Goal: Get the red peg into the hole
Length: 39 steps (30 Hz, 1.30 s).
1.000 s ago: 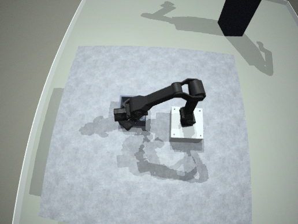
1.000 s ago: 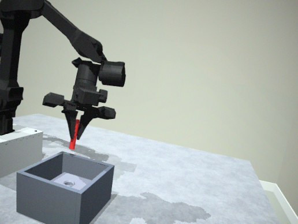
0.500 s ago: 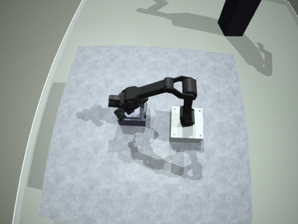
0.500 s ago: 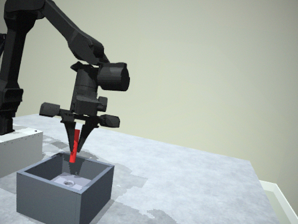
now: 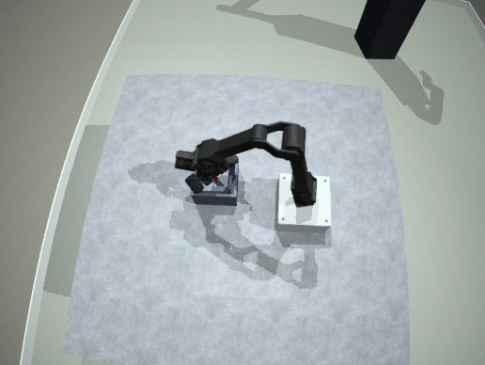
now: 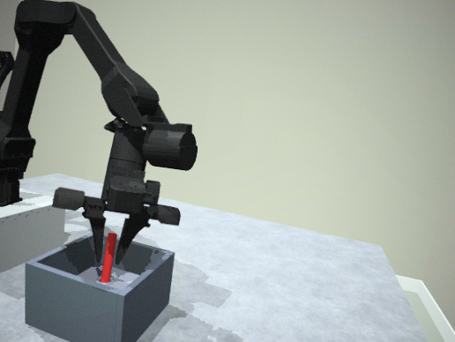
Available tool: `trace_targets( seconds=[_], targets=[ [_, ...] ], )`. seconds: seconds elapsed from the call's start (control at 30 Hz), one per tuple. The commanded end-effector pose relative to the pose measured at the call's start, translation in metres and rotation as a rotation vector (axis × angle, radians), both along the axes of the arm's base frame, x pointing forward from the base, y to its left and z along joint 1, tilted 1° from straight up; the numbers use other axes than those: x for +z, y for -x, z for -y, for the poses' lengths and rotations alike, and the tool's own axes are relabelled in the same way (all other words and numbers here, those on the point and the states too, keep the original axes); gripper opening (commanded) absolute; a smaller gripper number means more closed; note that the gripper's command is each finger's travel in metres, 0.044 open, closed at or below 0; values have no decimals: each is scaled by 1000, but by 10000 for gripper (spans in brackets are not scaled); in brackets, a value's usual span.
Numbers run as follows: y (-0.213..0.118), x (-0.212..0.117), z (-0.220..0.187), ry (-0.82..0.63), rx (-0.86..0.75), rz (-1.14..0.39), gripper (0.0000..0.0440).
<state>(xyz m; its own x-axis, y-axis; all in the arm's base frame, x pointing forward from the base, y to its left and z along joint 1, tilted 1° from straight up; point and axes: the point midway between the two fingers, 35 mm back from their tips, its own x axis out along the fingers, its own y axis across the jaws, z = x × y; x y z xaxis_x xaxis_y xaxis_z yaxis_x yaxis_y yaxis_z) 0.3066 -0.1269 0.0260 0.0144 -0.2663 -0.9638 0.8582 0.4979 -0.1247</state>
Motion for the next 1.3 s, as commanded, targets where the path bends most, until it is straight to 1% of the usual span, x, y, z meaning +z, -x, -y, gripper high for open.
trace_targets(
  seconds=[0.0, 0.13, 0.23, 0.53, 0.63, 0.67, 1.0, 1.27],
  targets=[
    [0, -5, 1, -9, 13, -16, 138],
    [-6, -8, 5, -5, 22, -19, 143],
    [-12, -8, 12, 4, 32, -15, 210],
    [-30, -6, 33, 34, 58, -11, 372],
    [-39, -1, 41, 55, 60, 17, 431],
    [-41, 0, 44, 63, 60, 26, 440],
    [-60, 20, 75, 149, 43, 111, 440],
    [-61, 20, 76, 151, 42, 113, 440]
  ],
)
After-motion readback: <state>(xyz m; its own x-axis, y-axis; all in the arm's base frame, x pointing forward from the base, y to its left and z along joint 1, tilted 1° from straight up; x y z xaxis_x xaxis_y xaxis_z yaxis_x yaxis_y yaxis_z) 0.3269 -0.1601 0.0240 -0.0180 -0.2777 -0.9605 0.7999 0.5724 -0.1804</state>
